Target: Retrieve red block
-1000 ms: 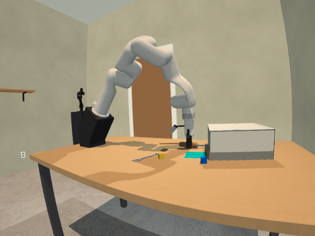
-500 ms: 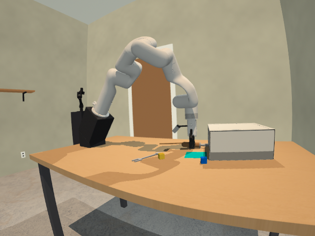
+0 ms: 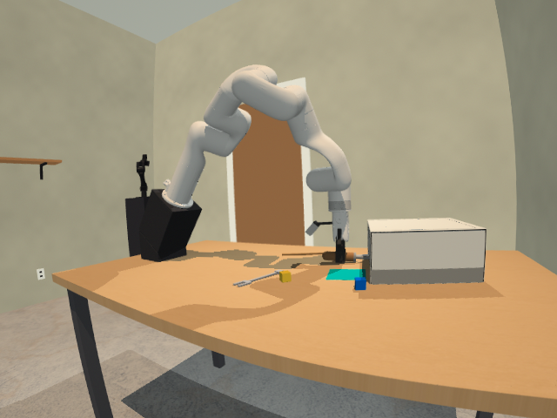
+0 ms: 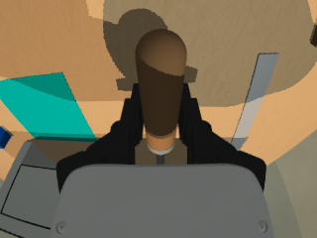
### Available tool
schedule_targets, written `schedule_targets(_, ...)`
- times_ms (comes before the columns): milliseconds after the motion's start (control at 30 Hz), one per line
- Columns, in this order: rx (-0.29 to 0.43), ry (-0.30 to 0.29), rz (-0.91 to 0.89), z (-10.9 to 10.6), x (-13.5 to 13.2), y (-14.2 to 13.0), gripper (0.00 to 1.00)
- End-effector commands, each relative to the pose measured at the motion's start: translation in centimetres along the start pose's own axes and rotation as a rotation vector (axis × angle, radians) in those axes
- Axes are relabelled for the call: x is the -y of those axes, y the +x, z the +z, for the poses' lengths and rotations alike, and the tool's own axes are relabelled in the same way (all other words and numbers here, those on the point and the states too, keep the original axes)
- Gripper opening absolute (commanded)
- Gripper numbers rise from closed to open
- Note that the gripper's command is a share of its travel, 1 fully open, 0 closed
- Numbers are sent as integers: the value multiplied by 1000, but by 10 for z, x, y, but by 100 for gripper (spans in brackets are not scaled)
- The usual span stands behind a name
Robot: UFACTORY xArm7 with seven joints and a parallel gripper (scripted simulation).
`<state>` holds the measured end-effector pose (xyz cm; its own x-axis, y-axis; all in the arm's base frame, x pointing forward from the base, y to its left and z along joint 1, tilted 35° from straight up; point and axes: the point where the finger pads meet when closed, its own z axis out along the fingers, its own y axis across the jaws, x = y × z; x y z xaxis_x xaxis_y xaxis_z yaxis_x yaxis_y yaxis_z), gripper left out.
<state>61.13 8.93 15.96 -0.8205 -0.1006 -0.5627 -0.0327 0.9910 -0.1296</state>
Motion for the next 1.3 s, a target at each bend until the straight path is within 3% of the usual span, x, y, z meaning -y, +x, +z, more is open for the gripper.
schedule_targets(0, 3, -1, -1, -1, -1, -2, 0)
schedule_targets(600, 3, -1, -1, -1, 4, -2, 0)
schedule_targets(1267, 3, -1, 0, -1, 51, -2, 0)
